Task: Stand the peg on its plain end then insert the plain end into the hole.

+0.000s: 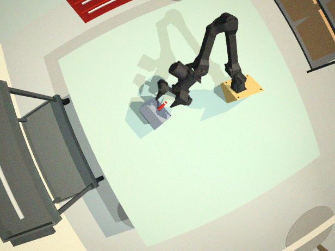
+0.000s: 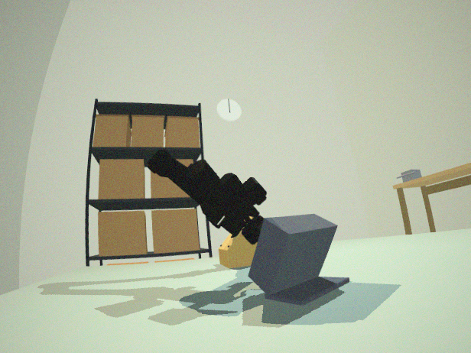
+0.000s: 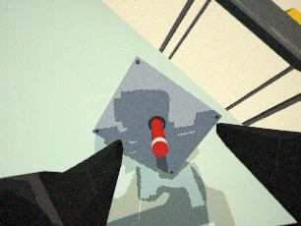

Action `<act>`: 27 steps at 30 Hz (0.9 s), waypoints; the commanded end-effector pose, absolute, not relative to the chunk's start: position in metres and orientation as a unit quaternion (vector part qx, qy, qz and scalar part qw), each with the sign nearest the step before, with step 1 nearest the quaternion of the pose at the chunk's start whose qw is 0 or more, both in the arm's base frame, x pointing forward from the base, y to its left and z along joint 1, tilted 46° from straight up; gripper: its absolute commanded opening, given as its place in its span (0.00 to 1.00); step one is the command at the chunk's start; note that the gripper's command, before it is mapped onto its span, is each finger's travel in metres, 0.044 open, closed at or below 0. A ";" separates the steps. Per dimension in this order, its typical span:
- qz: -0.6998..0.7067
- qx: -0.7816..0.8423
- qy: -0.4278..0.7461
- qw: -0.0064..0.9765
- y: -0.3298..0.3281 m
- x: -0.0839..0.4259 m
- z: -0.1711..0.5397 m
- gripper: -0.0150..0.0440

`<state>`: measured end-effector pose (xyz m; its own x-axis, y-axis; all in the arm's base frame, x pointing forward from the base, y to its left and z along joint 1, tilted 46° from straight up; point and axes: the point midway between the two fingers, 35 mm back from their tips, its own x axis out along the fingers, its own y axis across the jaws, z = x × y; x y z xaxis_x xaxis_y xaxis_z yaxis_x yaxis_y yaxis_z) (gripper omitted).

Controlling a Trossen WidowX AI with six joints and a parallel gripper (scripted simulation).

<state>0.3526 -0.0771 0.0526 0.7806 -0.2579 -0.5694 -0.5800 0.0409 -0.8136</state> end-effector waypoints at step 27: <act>0.123 -0.681 0.309 0.653 -0.070 0.334 0.069 1.00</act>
<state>0.3375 -0.0707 0.0681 0.7816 -0.2556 -0.5690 -0.5798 0.0388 -0.8139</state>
